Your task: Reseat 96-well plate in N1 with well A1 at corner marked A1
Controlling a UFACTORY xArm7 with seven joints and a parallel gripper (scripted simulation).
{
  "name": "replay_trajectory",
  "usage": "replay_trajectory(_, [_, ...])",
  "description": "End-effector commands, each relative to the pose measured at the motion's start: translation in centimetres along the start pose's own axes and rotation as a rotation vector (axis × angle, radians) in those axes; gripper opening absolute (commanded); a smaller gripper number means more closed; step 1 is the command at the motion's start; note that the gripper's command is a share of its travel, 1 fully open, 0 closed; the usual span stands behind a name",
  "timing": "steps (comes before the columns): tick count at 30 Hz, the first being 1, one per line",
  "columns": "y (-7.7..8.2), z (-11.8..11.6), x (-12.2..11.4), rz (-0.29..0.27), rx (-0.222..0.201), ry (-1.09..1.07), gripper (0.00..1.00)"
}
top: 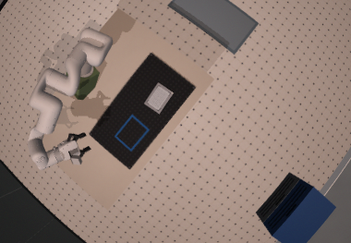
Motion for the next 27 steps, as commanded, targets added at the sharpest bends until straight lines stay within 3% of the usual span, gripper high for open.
replay_trajectory(1, [-1.0, 0.6, 1.5, -0.03, -0.017, -0.062, 1.0])
replay_trajectory(4, [-2.1, 1.0, 2.7, -0.067, -0.031, -0.148, 1.0])
replay_trajectory(8, [-2.5, 1.2, 3.0, -0.067, -0.031, -0.148, 1.0])
replay_trajectory(22, [-7.6, 2.7, 7.2, -0.171, -0.094, -0.397, 1.0])
replay_trajectory(25, [-7.6, 2.7, 7.2, -0.171, -0.094, -0.397, 1.0])
replay_trajectory(27, [-8.5, 2.8, 7.9, -0.194, -0.114, -0.457, 1.0])
Point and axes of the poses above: the point where the finger pads meet when closed, its own y axis back along the fingers, its own z axis across the jaws, x = y × z, the point moved 10 cm from there along y, back along the fingers, and after that the axes turned 8 degrees about y, right-handed, at the moved point
